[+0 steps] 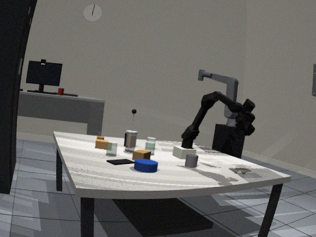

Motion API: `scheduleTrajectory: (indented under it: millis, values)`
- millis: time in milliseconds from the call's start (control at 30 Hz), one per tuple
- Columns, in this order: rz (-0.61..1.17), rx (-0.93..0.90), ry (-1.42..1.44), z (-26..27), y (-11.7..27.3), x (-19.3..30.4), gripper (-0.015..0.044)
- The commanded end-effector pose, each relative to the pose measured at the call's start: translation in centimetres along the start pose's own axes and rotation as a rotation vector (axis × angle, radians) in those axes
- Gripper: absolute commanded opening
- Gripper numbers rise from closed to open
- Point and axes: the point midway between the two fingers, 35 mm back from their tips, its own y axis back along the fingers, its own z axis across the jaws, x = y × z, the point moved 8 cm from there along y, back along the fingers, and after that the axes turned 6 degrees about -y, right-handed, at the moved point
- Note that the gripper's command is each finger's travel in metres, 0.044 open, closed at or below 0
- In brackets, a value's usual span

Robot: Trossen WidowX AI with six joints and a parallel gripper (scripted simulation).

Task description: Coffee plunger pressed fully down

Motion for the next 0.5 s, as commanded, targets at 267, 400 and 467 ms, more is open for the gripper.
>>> scheduleTrajectory:
  millis: [267, 400, 467]
  values:
    - [0.081, -0.027, -0.143, -0.5, -1.1, 7.0, 0.0440]
    - [0.151, -0.046, -0.316, -0.2, -1.6, 13.3, 0.0440]
    - [0.190, -0.048, -0.413, 0.2, -1.7, 16.6, 0.0440]
